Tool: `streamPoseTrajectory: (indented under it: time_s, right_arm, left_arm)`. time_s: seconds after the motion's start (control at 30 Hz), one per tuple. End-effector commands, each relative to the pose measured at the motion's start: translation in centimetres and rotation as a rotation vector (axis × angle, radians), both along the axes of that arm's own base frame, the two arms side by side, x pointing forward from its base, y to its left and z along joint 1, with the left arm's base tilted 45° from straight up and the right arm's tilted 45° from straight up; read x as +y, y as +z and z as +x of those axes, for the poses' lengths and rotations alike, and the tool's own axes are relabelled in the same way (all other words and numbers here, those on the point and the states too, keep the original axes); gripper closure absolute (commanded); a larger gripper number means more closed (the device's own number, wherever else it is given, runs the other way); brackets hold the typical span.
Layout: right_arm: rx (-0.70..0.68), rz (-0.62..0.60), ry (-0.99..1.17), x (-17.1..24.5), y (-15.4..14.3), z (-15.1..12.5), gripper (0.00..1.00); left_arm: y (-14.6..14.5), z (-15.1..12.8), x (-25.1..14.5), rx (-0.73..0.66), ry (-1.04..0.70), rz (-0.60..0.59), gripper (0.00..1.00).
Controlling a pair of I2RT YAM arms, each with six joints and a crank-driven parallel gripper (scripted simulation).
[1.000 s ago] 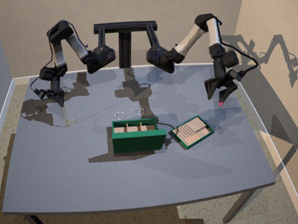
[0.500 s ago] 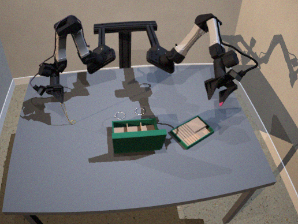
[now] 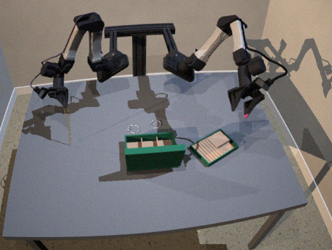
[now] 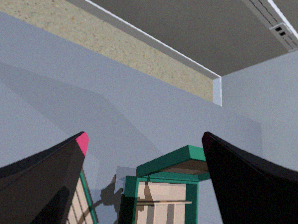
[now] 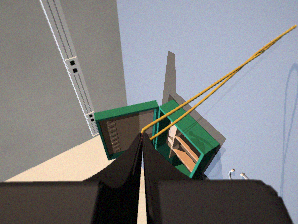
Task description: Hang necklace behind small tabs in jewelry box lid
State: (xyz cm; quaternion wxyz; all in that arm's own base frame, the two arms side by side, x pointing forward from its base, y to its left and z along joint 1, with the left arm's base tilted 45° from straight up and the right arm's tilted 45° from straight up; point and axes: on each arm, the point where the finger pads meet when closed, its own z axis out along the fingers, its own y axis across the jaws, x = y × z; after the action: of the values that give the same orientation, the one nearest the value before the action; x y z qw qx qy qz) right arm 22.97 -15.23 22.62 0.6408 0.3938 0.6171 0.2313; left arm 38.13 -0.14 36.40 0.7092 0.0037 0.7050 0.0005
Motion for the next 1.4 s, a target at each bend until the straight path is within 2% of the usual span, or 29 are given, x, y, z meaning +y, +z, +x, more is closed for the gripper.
streamPoseTrajectory:
  time_s: [0.0,0.13,0.37,0.47,0.53,0.63,0.73,0.87,1.07,1.37]
  right_arm:
    - [0.016,-0.012,0.002,0.5,1.0,-0.4,1.00]
    - [-0.003,-0.062,0.001,0.4,1.9,-0.2,1.00]
    - [-0.014,-0.066,0.010,0.4,2.2,-0.1,1.00]
    - [-0.011,-0.047,0.012,0.5,1.5,-0.1,1.00]
    - [0.003,-0.003,0.015,0.6,0.0,-0.1,1.00]
    - [-0.008,-0.026,0.018,0.6,0.9,0.0,1.00]
    - [-0.004,-0.012,0.016,0.8,0.2,-0.1,1.00]
    - [-0.008,-0.033,0.004,0.6,1.8,-0.4,1.00]
    - [0.005,-0.001,0.020,1.5,1.9,-0.8,1.00]
    - [0.011,0.009,0.020,3.7,4.1,-2.1,1.00]
  left_arm:
    - [3.3,-0.6,-0.1,-0.083,-0.011,-0.002,0.00]
    - [3.3,-0.6,-0.1,-0.083,-0.011,-0.002,0.00]
    - [3.3,-0.6,-0.1,-0.083,-0.011,-0.002,0.00]
    - [3.3,-0.6,-0.1,-0.083,-0.011,-0.002,0.00]
    - [3.3,-0.6,-0.1,-0.083,-0.011,-0.002,0.00]
    - [3.3,-0.6,-0.1,-0.083,-0.011,-0.002,0.00]
    - [3.3,-0.6,-0.1,-0.083,-0.011,-0.002,0.00]
    - [3.3,-0.6,-0.1,-0.083,-0.011,-0.002,0.00]
    - [3.3,-0.6,-0.1,-0.083,-0.011,-0.002,0.00]
    - [3.3,-0.6,-0.1,-0.083,-0.011,-0.002,0.00]
